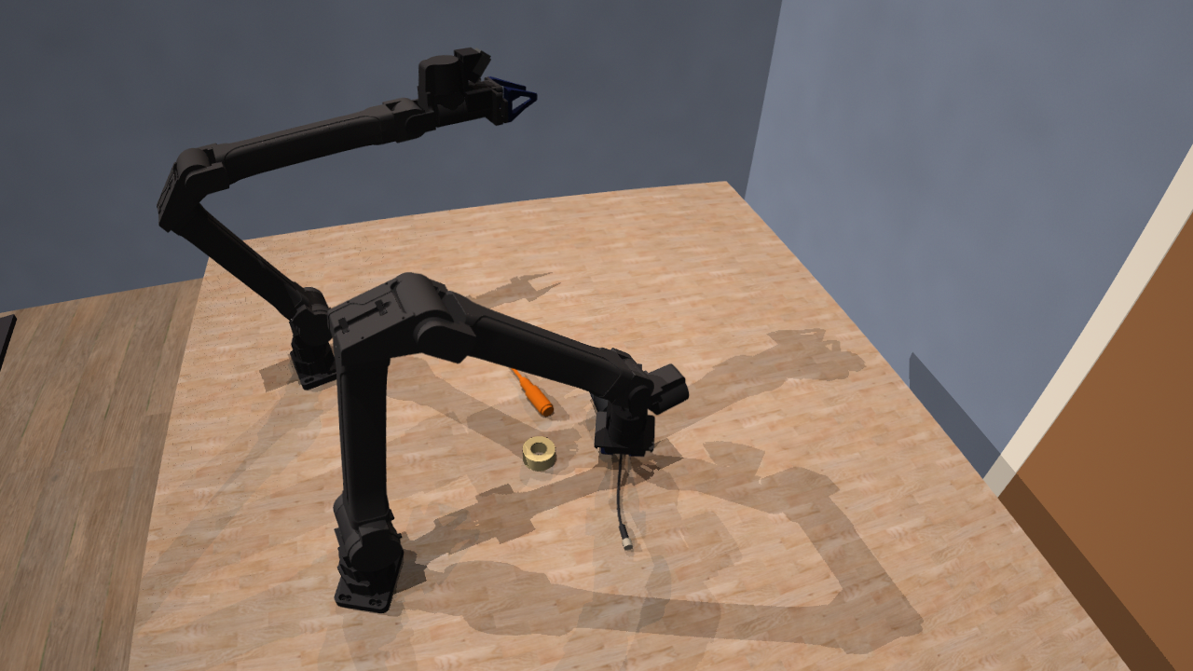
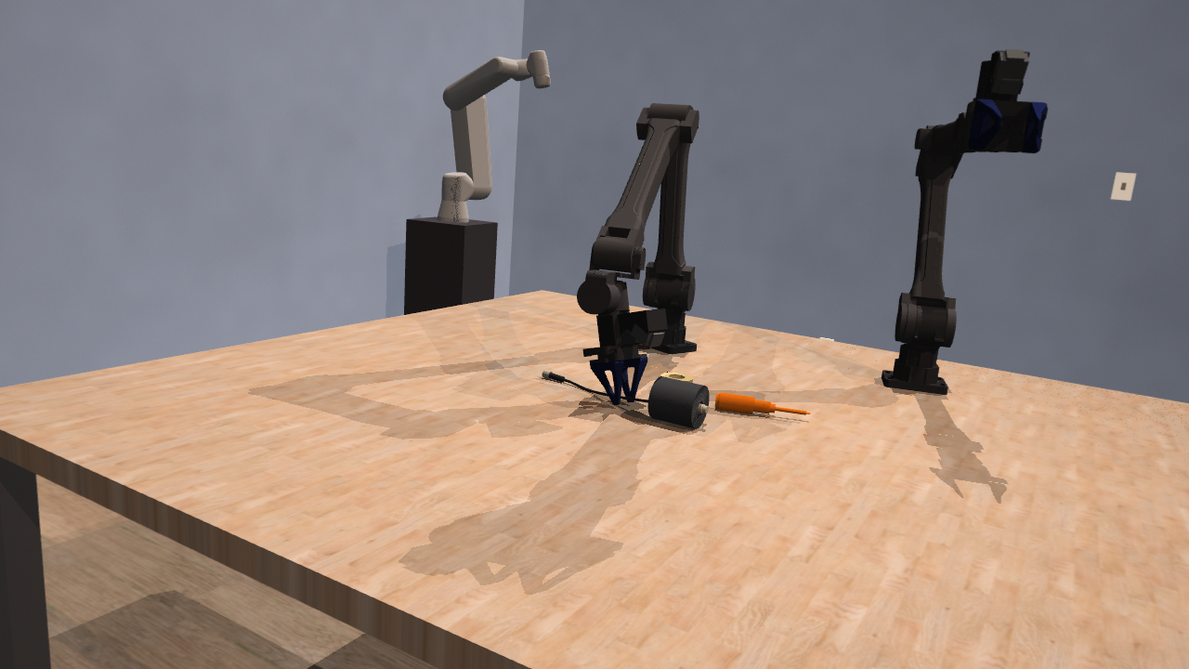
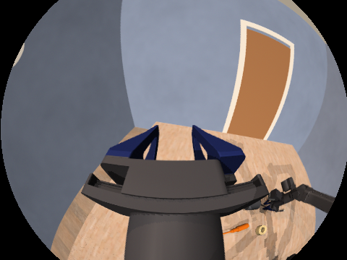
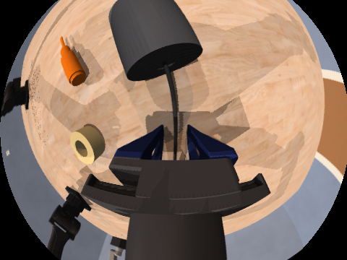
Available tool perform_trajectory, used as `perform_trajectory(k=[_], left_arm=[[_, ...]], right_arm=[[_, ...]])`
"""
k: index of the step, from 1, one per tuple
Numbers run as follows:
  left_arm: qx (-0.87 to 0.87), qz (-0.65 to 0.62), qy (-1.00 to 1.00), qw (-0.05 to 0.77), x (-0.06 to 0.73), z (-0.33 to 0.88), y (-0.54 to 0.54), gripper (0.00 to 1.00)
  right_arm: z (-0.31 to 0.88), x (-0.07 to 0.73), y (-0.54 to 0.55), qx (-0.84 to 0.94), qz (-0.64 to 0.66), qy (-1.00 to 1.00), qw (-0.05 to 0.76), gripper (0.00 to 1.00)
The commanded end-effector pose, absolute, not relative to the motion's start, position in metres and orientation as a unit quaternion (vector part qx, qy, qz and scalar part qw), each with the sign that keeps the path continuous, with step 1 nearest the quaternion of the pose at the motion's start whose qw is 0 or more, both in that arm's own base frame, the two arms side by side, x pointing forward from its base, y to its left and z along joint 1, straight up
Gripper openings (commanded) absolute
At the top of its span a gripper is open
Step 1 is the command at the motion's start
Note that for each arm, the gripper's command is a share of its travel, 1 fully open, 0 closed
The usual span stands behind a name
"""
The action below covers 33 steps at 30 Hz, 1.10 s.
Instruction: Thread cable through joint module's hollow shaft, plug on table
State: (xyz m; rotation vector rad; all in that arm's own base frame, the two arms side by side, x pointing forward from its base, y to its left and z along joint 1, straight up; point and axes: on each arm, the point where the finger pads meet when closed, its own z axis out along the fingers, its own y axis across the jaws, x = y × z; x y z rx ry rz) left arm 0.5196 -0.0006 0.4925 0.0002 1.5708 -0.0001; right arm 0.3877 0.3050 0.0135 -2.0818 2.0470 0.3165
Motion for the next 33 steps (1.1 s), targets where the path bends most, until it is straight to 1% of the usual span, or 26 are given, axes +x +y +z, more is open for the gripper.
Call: perform_trajectory(k=[1,18,26,33], left_arm=[[0.002,0.002,0.692,0.722,0.518,0.514,0.000,0.46],[0.002,0.002,0.692,0.722,0.518,0.514,0.000,0.46],[0.002,0.002,0.692,0.722,0.518,0.514,0.000,0.46],[0.002,0.002,0.692,0.722,0.518,0.514,0.000,0.46]], right_arm=[[0.005,0.386,0.309,-0.705,0.107,0.694,0.100,0.00],[0.026,0.390,0.313,-0.706,0.102,0.690,0.121,0.00],[0.023,0.388,0.311,-0.706,0.104,0.692,0.113,0.00],[0.032,0.402,0.328,-0.705,0.102,0.691,0.122,0.00]])
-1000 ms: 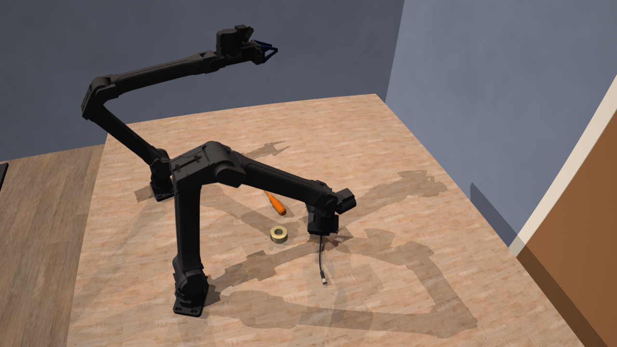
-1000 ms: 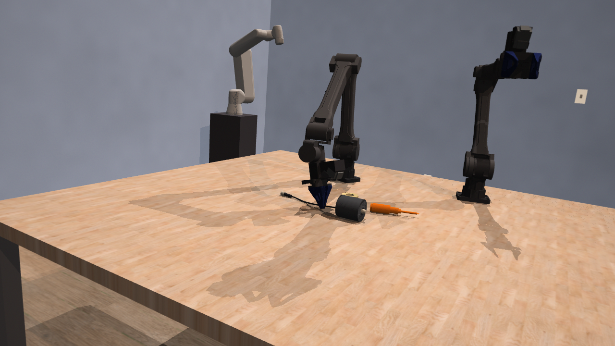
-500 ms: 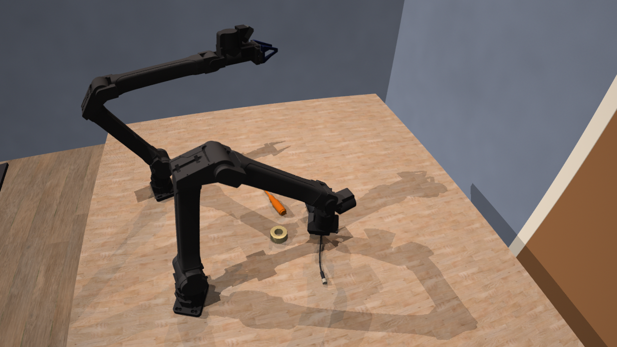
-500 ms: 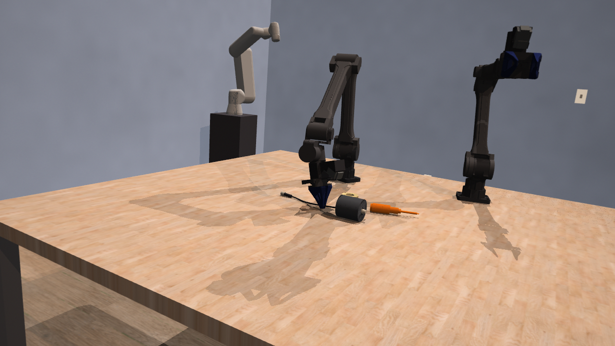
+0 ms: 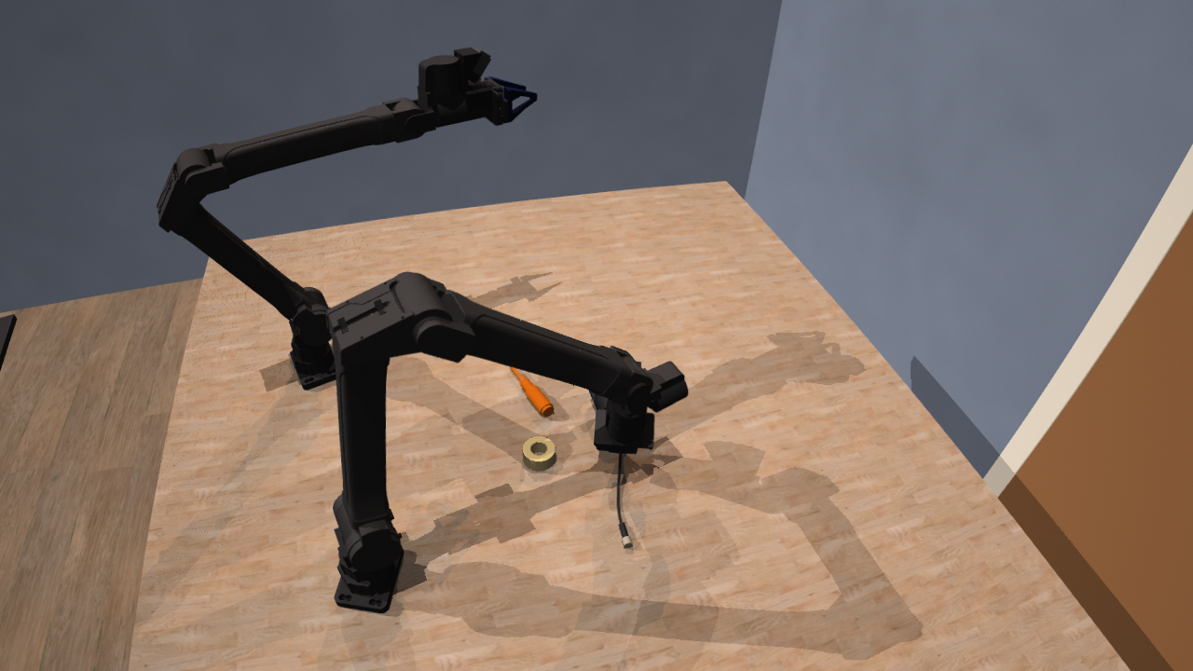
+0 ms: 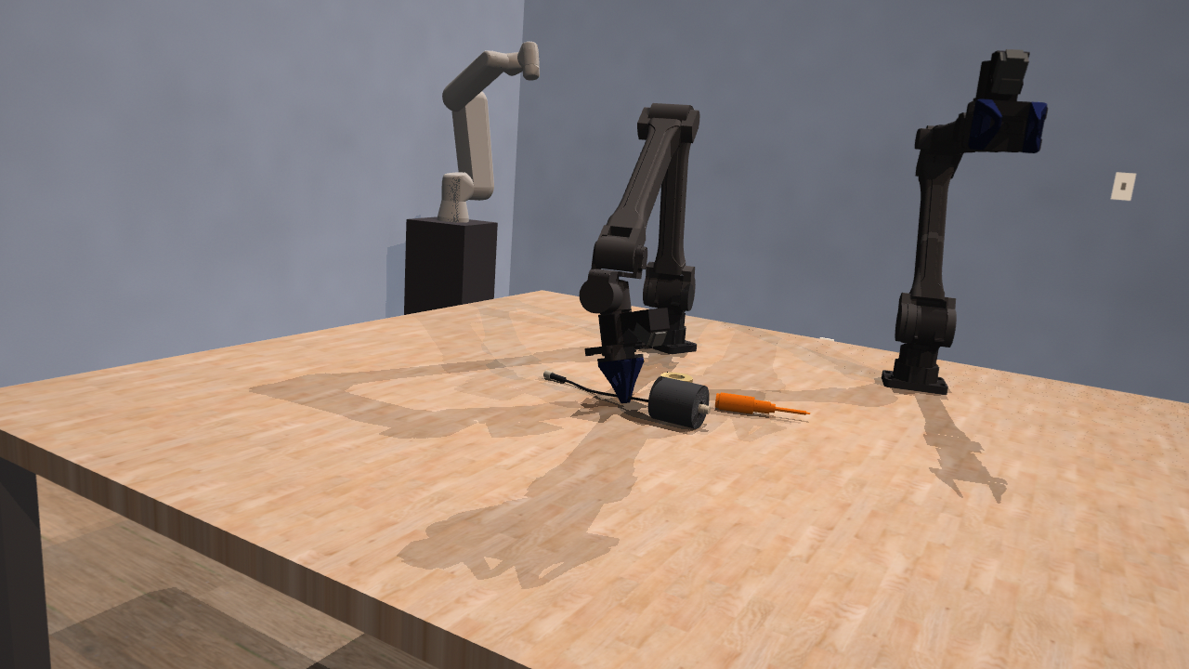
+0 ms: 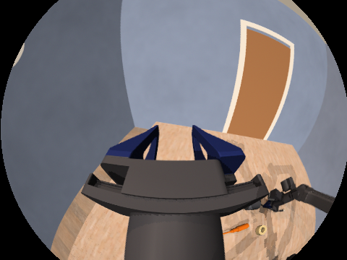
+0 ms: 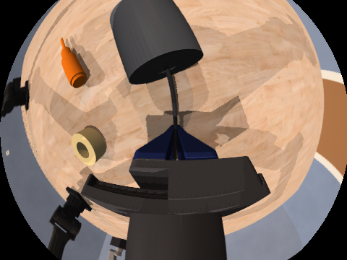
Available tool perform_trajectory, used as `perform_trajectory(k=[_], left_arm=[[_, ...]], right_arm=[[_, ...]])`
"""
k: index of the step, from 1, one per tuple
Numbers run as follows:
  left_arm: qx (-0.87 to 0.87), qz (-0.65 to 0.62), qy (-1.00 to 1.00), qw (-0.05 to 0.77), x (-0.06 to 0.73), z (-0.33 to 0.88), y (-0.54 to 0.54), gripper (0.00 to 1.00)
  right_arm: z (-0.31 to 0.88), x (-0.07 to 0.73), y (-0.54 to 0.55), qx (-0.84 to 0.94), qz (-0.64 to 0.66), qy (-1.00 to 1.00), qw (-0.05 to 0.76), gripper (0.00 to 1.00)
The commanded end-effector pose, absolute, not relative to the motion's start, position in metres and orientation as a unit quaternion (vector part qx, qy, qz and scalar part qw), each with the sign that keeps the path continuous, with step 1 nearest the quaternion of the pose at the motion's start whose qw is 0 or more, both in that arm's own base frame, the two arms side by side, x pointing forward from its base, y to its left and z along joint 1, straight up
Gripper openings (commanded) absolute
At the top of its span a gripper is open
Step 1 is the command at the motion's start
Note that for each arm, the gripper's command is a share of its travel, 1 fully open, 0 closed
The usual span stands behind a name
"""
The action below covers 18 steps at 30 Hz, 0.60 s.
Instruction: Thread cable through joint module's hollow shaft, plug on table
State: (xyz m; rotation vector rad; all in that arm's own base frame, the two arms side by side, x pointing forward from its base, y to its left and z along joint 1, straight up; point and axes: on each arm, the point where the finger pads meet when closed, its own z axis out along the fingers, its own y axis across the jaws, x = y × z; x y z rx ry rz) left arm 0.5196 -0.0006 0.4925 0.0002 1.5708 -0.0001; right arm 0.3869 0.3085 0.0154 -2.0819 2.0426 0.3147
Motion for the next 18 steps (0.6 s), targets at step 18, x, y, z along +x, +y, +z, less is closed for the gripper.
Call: perform_trajectory(k=[18], left_arm=[[0.002,0.002,0.692,0.722,0.518,0.514,0.000,0.46]], right_arm=[[0.026,0.394,0.339,-0.705,0.105,0.693,0.109,0.00]])
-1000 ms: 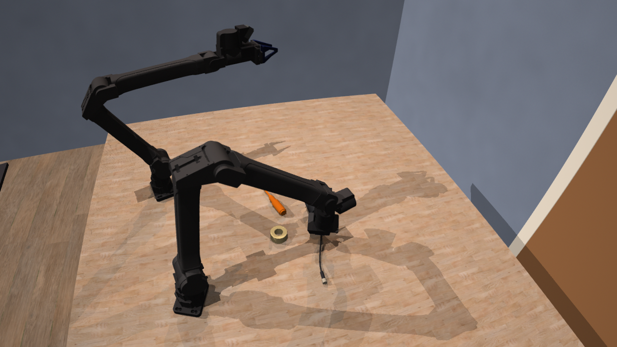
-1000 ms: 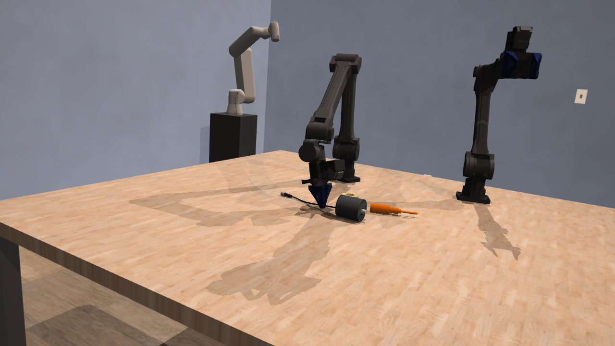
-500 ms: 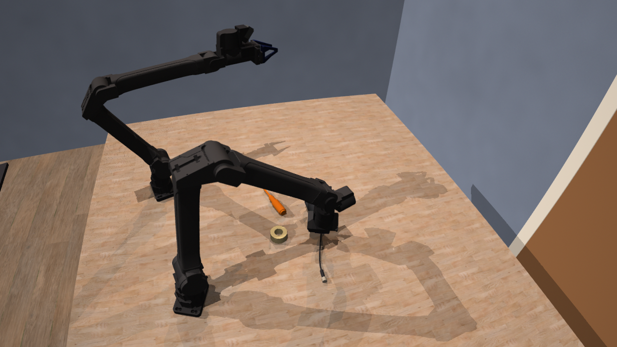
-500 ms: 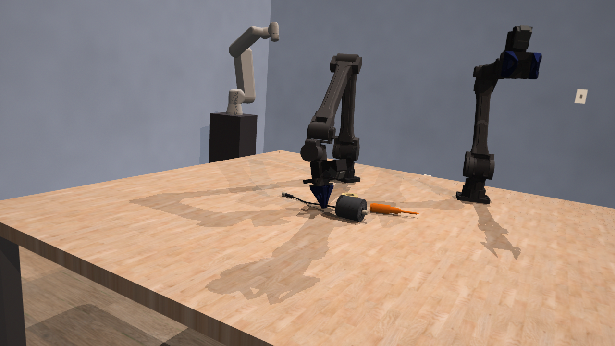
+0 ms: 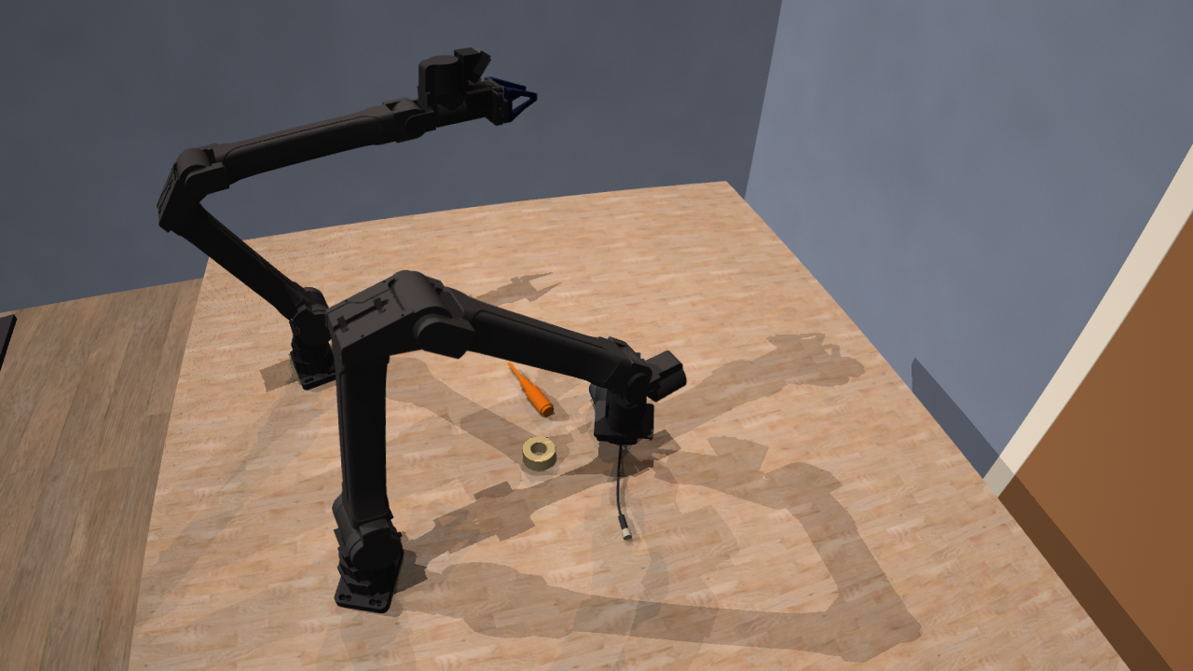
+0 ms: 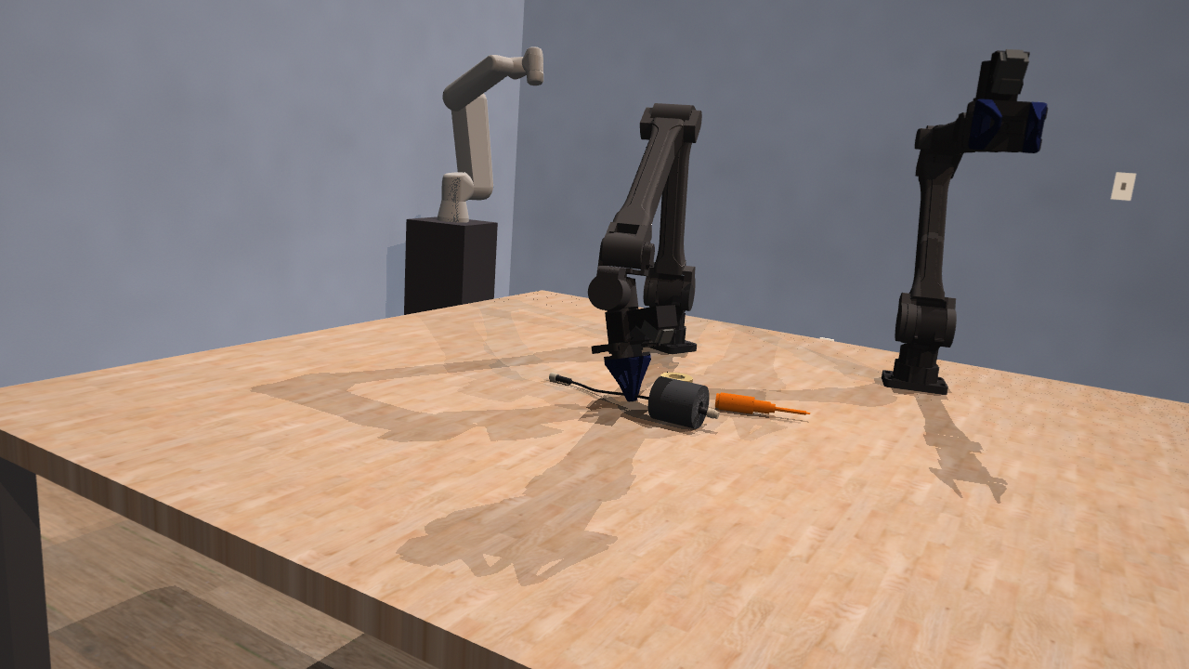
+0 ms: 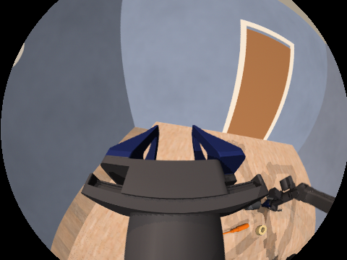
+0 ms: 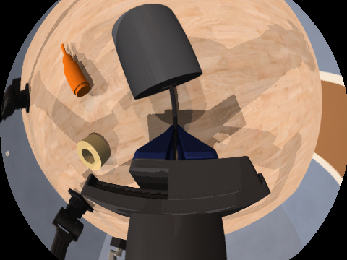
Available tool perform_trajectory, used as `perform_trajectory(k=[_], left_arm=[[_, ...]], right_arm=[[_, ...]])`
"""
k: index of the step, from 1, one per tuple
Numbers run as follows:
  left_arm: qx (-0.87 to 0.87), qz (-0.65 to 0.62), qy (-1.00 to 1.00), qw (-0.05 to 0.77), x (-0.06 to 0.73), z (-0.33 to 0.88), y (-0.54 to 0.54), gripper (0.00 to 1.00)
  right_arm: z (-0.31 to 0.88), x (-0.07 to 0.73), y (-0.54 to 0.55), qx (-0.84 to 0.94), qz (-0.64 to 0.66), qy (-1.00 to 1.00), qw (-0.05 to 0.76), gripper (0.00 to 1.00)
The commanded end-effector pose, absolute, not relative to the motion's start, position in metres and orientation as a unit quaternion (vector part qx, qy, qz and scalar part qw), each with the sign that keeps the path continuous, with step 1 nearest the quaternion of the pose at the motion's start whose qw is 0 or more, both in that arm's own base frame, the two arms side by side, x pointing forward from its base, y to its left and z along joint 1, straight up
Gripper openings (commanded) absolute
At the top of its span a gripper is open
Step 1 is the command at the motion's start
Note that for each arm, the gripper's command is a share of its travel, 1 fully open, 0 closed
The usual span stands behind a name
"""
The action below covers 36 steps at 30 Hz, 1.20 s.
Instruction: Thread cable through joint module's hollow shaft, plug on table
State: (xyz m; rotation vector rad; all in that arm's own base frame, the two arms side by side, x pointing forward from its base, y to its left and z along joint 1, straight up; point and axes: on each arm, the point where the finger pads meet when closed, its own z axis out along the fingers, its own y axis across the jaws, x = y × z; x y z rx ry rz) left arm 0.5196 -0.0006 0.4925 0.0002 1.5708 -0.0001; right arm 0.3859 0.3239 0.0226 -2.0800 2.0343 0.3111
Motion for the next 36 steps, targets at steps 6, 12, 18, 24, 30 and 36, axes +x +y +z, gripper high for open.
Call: perform_trajectory(k=[6,12,18,24,30,36], left_arm=[[0.002,0.002,0.692,0.722,0.518,0.514,0.000,0.46],[0.002,0.002,0.692,0.722,0.518,0.514,0.000,0.46],[0.002,0.002,0.692,0.722,0.518,0.514,0.000,0.46],[0.002,0.002,0.692,0.722,0.518,0.514,0.000,0.46],[0.002,0.002,0.692,0.722,0.518,0.514,0.000,0.46],[0.002,0.002,0.692,0.722,0.518,0.514,0.000,0.46]], right_arm=[[0.029,0.395,0.346,-0.705,0.105,0.692,0.111,0.00],[0.027,0.391,0.349,-0.705,0.106,0.693,0.106,0.00],[0.031,0.394,0.355,-0.705,0.105,0.692,0.111,0.00],[0.032,0.392,0.361,-0.705,0.105,0.692,0.110,0.00],[0.026,0.396,0.348,-0.696,0.105,0.703,0.103,0.32],[0.029,0.394,0.355,-0.700,0.106,0.698,0.108,0.32]])
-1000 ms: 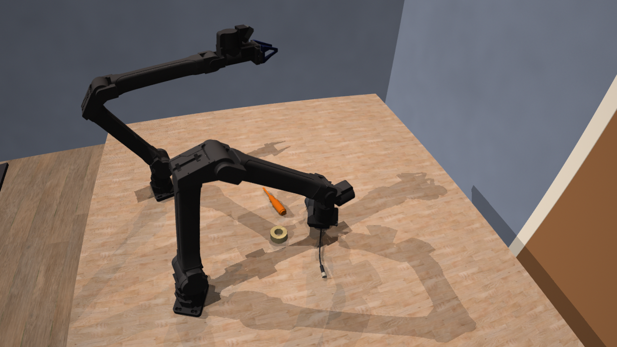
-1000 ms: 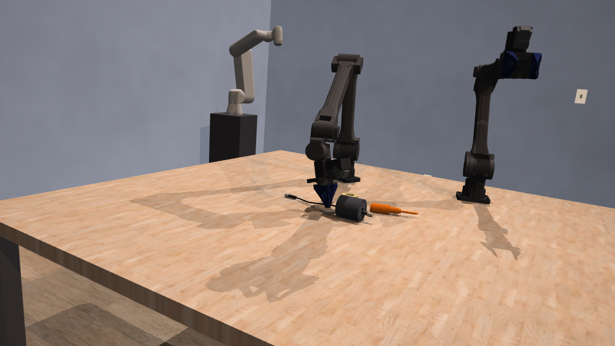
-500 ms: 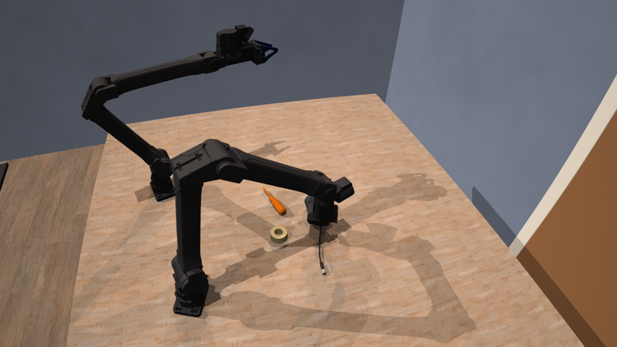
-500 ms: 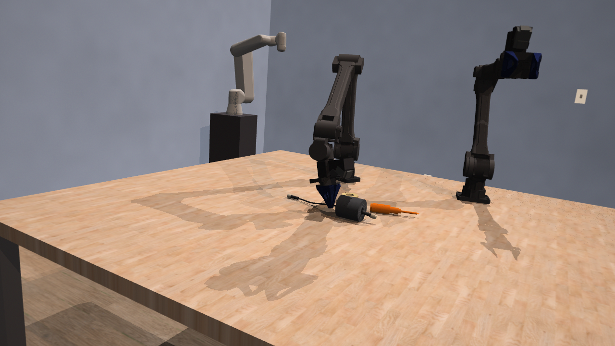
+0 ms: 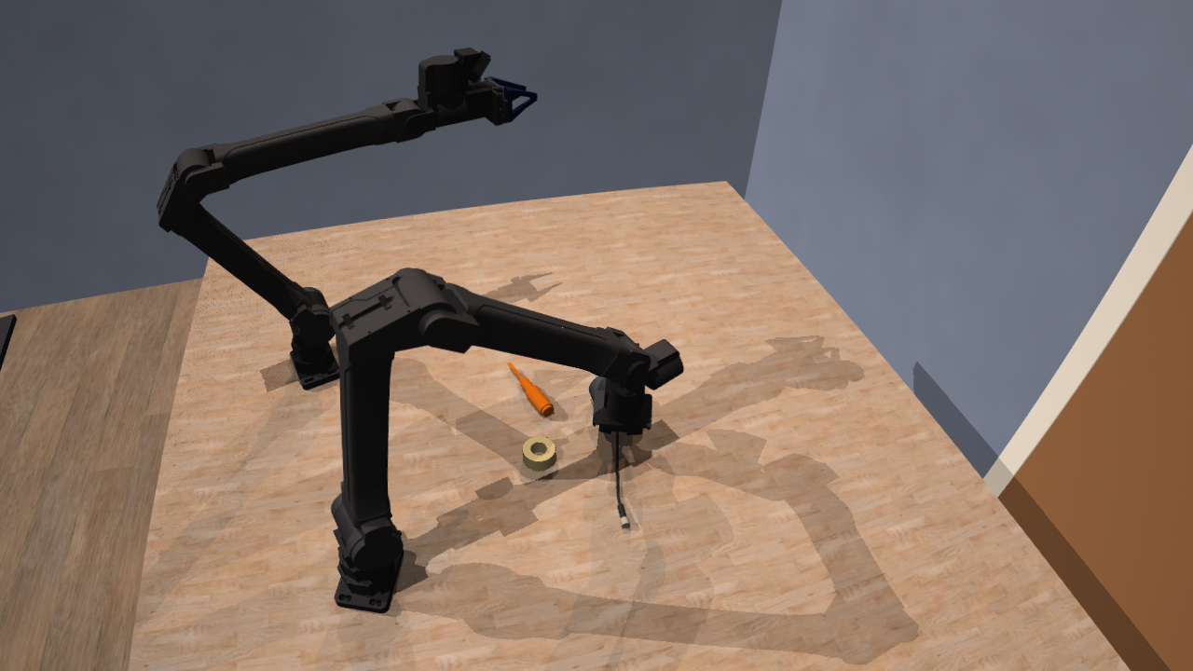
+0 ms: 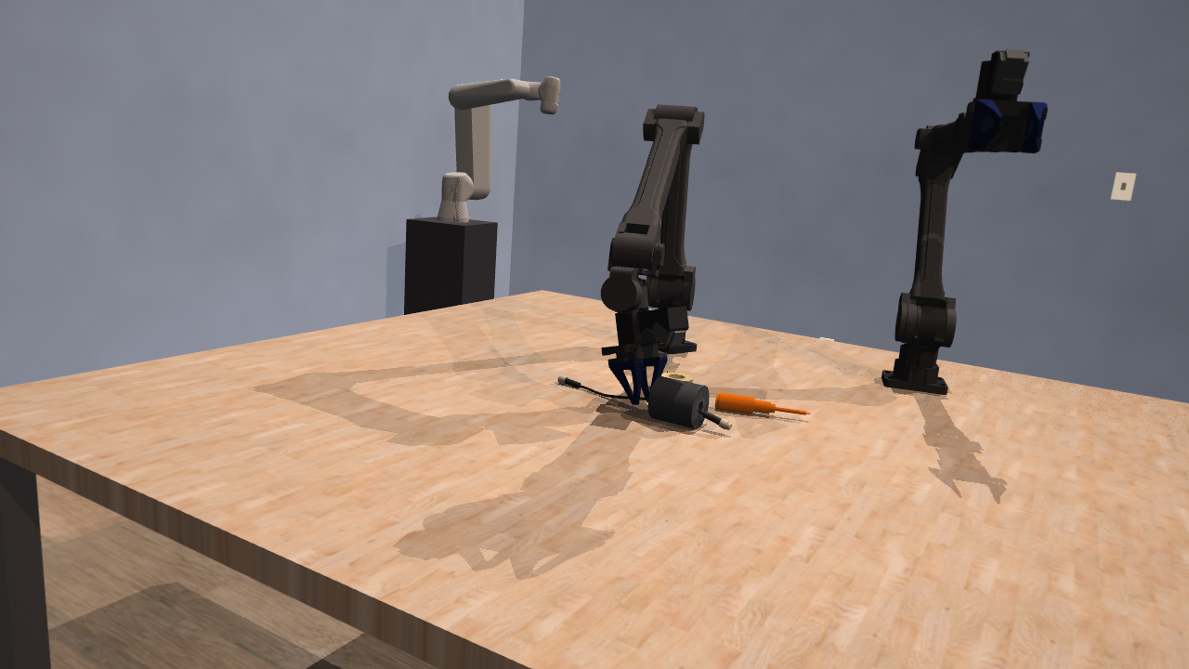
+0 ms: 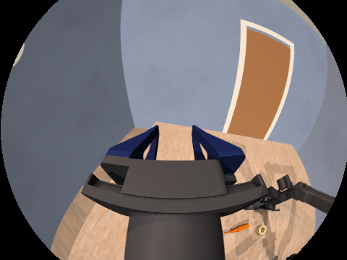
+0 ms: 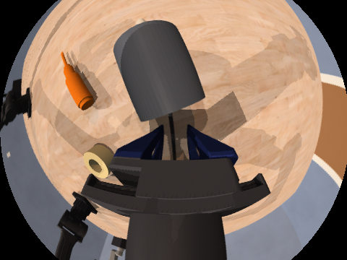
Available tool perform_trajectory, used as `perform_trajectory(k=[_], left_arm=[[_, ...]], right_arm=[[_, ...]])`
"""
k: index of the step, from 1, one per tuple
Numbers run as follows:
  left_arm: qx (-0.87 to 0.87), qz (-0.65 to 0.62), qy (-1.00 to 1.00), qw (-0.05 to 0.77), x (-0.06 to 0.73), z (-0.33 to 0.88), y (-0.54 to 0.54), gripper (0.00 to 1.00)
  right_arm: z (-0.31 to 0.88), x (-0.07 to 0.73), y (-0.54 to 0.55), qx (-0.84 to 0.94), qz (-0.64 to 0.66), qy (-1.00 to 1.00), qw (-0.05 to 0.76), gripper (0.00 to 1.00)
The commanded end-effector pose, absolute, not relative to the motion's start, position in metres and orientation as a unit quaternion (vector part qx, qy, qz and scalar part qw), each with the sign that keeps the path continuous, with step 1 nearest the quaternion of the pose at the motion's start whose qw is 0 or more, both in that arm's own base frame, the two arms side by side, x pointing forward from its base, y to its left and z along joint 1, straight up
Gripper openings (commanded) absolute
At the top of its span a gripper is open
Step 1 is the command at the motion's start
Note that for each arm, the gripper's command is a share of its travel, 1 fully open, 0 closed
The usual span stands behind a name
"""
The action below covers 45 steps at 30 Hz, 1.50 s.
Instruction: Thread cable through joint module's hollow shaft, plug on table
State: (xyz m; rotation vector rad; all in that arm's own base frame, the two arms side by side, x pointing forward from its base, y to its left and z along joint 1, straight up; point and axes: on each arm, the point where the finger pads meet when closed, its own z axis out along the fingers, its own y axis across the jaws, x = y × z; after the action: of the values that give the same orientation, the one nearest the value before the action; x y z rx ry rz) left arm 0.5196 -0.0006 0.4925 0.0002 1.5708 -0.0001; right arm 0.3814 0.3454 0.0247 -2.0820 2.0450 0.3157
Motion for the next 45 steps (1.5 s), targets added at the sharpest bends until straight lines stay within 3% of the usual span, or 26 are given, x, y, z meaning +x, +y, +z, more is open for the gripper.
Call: perform_trajectory(k=[1,32,33,45], left_arm=[[0.002,0.002,0.692,0.722,0.518,0.514,0.000,0.46],[0.002,0.002,0.692,0.722,0.518,0.514,0.000,0.46],[0.002,0.002,0.692,0.722,0.518,0.514,0.000,0.46],[0.002,0.002,0.692,0.722,0.518,0.514,0.000,0.46]], right_arm=[[0.030,0.395,0.356,-0.701,0.106,0.697,0.109,0.32],[0.023,0.387,0.311,-0.720,0.107,0.675,0.117,0.32],[0.027,0.384,0.315,-0.724,0.106,0.670,0.122,0.00],[0.025,0.383,0.317,-0.727,0.106,0.668,0.119,0.00]])
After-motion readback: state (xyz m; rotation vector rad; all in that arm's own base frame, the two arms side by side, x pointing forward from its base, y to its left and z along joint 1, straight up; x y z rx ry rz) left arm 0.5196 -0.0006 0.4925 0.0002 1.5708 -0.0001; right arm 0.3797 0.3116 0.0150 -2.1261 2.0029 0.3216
